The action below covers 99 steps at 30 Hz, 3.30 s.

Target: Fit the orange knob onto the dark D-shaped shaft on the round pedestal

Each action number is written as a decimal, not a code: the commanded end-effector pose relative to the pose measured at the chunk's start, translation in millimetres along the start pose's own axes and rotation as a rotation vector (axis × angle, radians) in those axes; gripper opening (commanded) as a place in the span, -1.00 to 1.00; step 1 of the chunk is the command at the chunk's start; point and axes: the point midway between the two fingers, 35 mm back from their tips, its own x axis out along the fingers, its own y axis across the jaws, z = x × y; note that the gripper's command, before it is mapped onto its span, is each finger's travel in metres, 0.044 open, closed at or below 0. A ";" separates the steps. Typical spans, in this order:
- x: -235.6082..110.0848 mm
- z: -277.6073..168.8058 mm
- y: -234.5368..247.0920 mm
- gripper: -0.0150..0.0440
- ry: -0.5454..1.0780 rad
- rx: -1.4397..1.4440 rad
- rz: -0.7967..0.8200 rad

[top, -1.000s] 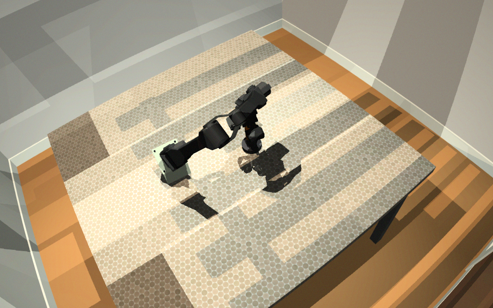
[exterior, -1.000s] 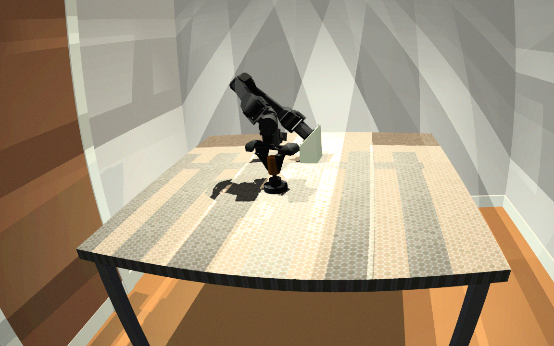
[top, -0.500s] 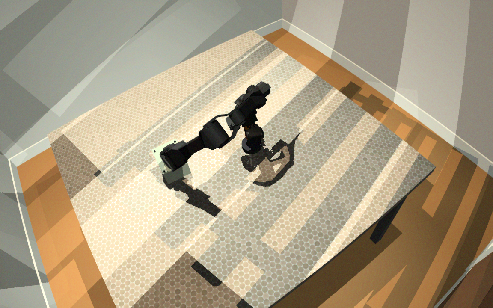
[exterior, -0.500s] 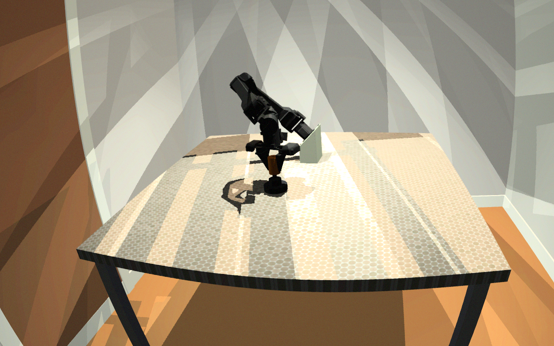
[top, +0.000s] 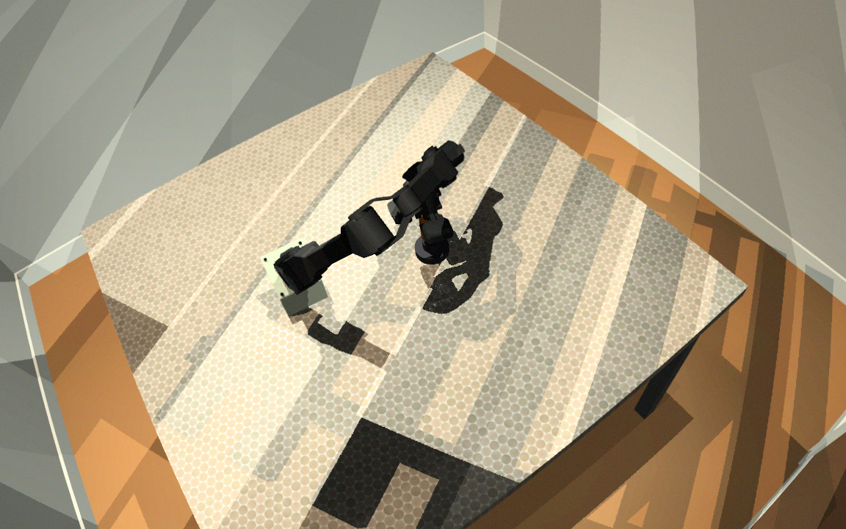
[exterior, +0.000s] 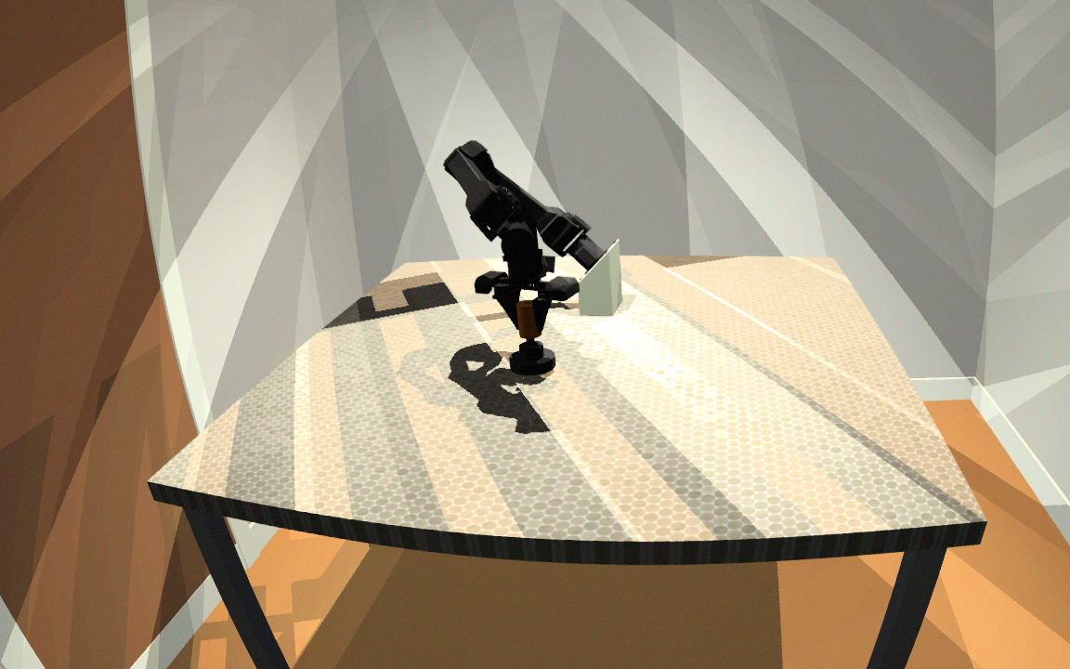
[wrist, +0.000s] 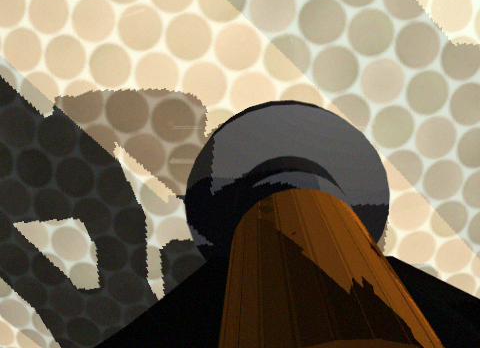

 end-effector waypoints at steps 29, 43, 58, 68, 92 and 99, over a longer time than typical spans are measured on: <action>-2.3 -3.0 -0.8 -0.49 0.006 -0.211 -0.002; -1.1 -2.6 -1.0 -0.49 0.006 -0.211 -0.002; -2.7 0.8 -0.3 -0.49 0.005 0.313 -0.003; -0.4 -1.1 0.5 -0.49 0.004 1.012 -0.005; -4.5 0.8 1.4 -0.49 -0.002 2.619 -0.008; -4.5 3.0 0.2 -0.49 -0.004 3.053 -0.009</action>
